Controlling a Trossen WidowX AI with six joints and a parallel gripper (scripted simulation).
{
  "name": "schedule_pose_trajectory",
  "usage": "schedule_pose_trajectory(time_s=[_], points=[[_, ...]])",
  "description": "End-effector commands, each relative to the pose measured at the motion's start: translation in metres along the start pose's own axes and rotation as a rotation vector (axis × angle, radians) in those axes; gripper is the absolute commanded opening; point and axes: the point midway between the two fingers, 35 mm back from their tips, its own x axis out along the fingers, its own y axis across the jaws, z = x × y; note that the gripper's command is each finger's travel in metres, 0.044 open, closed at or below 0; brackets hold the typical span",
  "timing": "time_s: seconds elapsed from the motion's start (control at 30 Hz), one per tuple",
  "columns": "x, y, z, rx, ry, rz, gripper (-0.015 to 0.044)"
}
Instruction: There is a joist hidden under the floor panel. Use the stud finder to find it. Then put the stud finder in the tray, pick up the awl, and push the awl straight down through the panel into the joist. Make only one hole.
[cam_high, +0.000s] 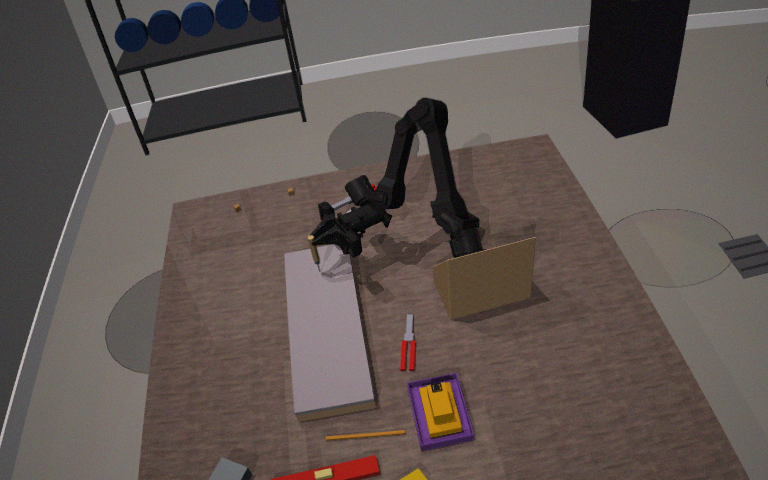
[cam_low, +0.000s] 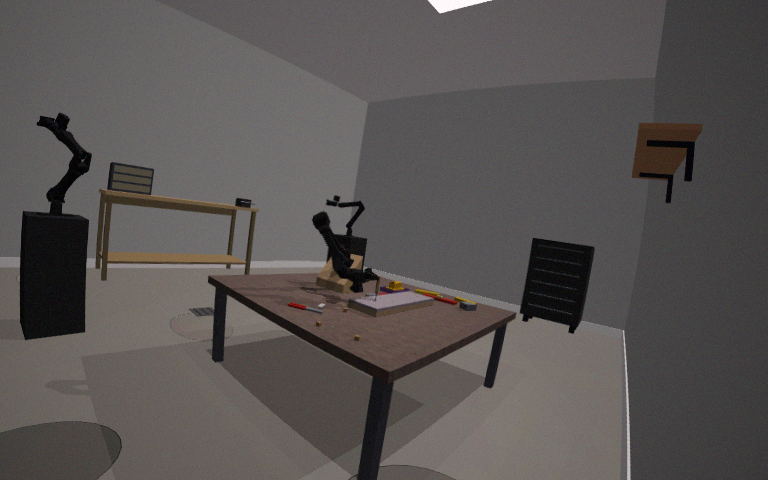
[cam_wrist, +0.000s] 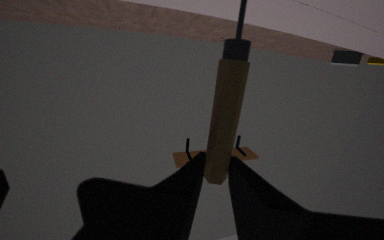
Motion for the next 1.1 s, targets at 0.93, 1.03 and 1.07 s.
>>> schedule_pose_trajectory(time_s=[0.93, 1.03, 1.07], points=[[-0.001, -0.001, 0.016, -0.003, 0.009, -0.004, 0.0000], [-0.001, -0.001, 0.016, -0.003, 0.009, -0.004, 0.0000], [-0.001, -0.001, 0.016, -0.003, 0.009, -0.004, 0.0000]])
